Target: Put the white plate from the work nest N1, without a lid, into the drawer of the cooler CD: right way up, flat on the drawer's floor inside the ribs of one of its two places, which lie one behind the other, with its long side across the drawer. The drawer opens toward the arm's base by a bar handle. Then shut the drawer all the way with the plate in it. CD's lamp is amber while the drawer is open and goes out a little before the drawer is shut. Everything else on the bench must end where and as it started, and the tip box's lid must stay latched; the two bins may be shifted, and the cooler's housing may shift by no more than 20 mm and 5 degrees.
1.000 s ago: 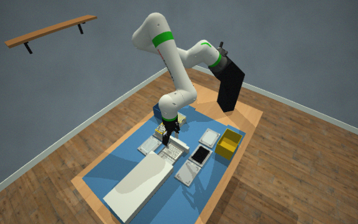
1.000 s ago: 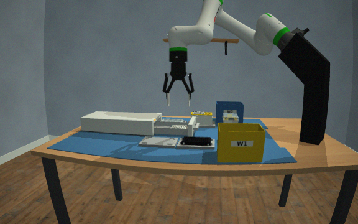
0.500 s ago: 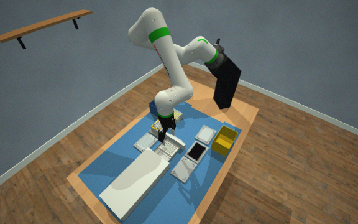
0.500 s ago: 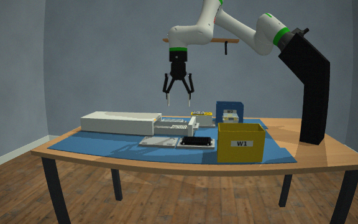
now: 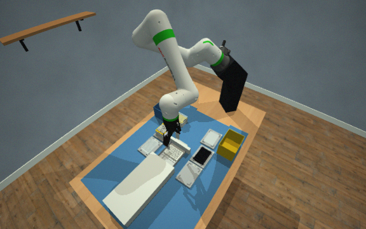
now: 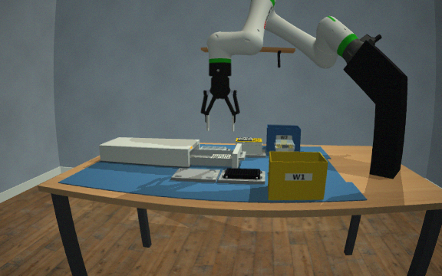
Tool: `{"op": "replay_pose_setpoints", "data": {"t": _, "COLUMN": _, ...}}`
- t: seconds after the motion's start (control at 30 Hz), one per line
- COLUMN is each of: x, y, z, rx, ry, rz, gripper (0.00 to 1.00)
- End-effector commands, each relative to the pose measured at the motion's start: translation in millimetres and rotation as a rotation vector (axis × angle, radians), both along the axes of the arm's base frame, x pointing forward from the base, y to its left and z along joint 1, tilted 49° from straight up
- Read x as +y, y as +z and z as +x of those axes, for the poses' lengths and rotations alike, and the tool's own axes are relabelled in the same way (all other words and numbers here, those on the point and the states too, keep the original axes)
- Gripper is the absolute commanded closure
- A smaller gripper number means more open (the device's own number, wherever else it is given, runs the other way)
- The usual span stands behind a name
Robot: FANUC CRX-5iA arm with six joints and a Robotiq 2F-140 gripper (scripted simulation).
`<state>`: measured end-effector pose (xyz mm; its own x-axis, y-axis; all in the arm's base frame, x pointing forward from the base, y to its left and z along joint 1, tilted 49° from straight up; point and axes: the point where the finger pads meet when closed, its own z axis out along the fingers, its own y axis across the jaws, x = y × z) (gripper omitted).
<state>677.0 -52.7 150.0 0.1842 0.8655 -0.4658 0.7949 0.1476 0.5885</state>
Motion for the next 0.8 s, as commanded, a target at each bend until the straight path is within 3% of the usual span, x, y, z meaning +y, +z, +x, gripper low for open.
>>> {"op": "replay_pose_setpoints", "data": {"t": 0.0, "x": -2, "y": -5.2, "z": -4, "rx": 0.0, "ry": 0.0, "rz": 0.0, "gripper": 0.35}}
{"op": "replay_pose_setpoints", "data": {"t": 0.77, "x": -23, "y": -66.8, "z": -57, "rx": 0.0, "ry": 0.0, "rz": 0.0, "gripper": 0.45}}
